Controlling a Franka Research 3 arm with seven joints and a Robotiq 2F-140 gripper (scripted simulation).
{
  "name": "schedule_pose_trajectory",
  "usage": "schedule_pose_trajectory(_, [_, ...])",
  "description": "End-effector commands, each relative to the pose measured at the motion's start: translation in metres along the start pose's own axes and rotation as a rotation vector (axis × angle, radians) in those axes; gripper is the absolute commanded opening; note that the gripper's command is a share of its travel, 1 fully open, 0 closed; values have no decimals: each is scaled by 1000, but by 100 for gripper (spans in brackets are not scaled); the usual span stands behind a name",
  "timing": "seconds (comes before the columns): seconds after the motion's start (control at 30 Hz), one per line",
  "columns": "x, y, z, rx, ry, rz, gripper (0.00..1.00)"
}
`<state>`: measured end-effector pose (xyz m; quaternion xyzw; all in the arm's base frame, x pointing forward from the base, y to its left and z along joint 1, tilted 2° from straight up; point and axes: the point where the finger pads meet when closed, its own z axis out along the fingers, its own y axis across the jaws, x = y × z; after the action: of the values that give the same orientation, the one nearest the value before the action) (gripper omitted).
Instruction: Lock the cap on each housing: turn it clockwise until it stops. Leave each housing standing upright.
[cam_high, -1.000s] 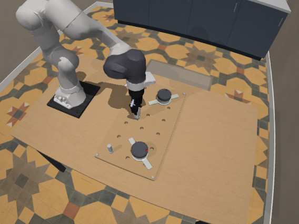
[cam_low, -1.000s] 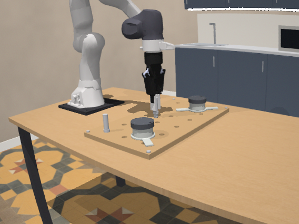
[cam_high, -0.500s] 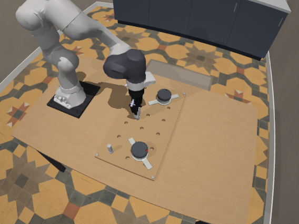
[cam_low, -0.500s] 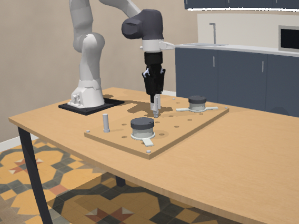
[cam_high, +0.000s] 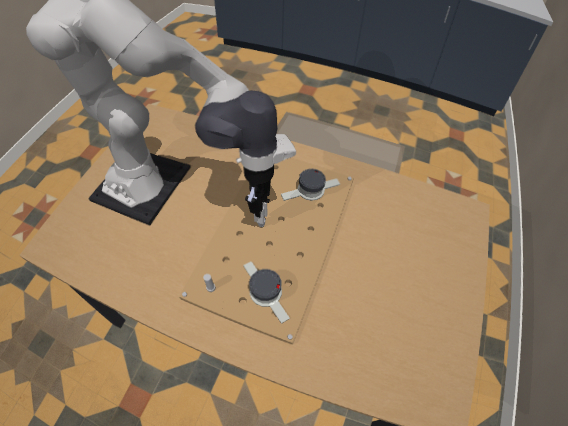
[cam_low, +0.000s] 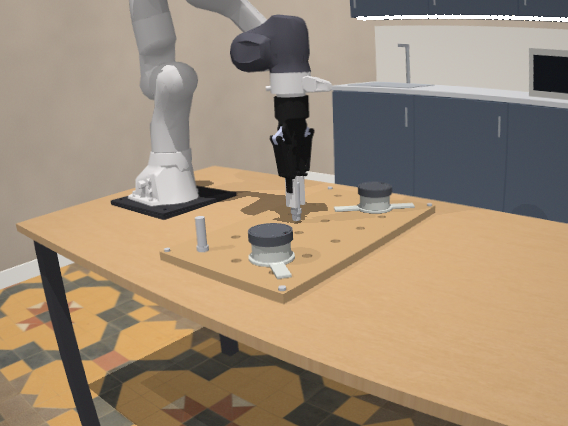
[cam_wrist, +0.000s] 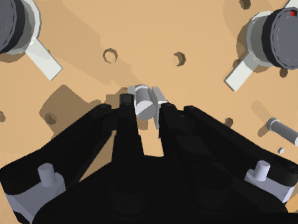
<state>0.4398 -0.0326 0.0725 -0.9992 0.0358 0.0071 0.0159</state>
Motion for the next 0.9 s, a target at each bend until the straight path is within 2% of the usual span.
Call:
schedule_pose_trajectory(0.0, [0, 1, -4, -3, -1, 6, 10])
schedule_pose_trajectory(0.3, [0, 1, -13, -3, -1, 6, 10])
schedule_pose_trajectory(0.87, [0, 1, -43, -3, -1, 6, 10])
